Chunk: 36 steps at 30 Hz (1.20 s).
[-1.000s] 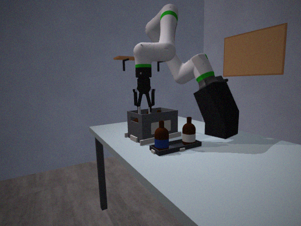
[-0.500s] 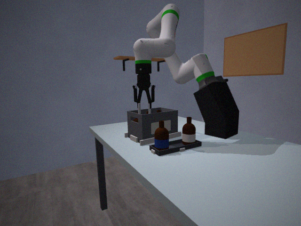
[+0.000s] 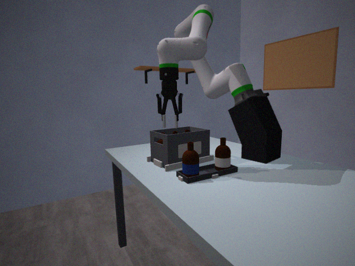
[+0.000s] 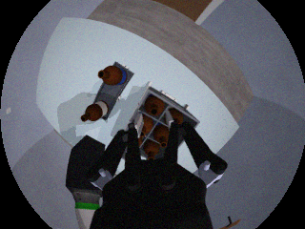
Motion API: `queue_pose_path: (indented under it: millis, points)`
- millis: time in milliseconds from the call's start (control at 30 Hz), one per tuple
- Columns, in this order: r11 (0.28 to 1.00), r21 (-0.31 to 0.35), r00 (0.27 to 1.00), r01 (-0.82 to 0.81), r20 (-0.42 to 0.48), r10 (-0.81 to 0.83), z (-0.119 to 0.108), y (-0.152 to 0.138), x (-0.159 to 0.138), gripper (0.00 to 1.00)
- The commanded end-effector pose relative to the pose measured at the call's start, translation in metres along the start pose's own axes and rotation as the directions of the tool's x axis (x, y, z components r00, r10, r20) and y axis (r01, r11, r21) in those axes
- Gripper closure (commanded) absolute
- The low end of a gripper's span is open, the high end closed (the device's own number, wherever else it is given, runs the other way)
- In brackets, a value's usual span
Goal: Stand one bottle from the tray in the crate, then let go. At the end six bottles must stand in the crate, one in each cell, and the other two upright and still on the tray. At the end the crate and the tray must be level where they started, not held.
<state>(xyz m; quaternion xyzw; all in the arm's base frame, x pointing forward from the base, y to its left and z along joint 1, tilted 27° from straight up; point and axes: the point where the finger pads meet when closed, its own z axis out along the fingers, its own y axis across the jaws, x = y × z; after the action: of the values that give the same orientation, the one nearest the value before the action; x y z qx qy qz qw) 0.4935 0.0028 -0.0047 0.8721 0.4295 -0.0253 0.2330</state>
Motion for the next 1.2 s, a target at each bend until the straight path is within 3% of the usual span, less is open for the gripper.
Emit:
queue_pose_path:
  millis: [0,833,867,1167]
  points:
    - [1.0,0.0,1.0,0.0,0.0,0.0,-0.006,0.0,0.0,0.62]
    - [1.0,0.0,1.0,0.0,0.0,0.0,-0.026,0.0,0.0,0.62]
    - [1.0,0.0,1.0,0.0,0.0,0.0,-0.026,0.0,0.0,1.0]
    - [1.0,0.0,1.0,0.0,0.0,0.0,-0.026,0.0,0.0,1.0]
